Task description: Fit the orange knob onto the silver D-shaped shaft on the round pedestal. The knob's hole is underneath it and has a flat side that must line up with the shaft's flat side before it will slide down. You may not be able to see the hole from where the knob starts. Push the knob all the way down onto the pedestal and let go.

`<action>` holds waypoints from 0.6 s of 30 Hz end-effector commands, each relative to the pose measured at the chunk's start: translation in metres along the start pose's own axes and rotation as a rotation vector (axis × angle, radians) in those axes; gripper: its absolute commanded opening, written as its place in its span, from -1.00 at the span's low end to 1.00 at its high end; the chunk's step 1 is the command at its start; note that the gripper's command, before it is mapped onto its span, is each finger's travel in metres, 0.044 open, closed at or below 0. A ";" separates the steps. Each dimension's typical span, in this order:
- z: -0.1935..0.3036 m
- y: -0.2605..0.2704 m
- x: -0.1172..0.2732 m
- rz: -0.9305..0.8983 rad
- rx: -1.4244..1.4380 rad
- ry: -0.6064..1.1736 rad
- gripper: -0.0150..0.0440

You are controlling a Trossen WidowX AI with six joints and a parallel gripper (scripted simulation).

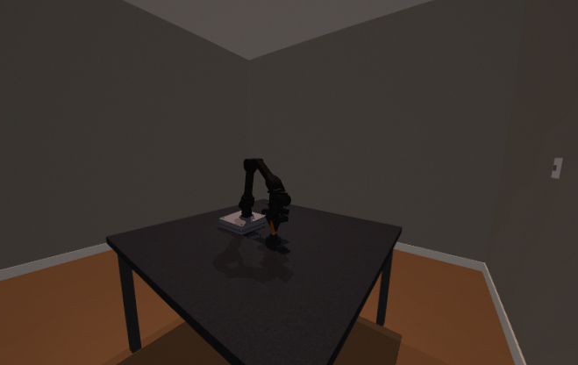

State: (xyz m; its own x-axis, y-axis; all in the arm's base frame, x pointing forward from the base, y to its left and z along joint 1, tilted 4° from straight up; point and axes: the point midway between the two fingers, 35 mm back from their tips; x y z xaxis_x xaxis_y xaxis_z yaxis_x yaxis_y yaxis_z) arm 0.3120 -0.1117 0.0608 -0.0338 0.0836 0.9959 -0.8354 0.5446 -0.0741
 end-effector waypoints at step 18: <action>0.000 0.002 0.006 0.008 0.213 -0.006 -0.49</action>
State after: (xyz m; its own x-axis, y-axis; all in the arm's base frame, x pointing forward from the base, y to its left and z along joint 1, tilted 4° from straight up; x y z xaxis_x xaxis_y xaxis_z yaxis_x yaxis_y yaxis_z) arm 0.3113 -0.1112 0.0647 -0.0380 0.0849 0.9957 -0.9162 0.3949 -0.0686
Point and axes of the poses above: the point midway between the two fingers, 35 mm back from their tips, its own x axis back along the fingers, its own y axis across the jaws, z = x × y, and after that the axes turned 10 degrees about -x, right-handed
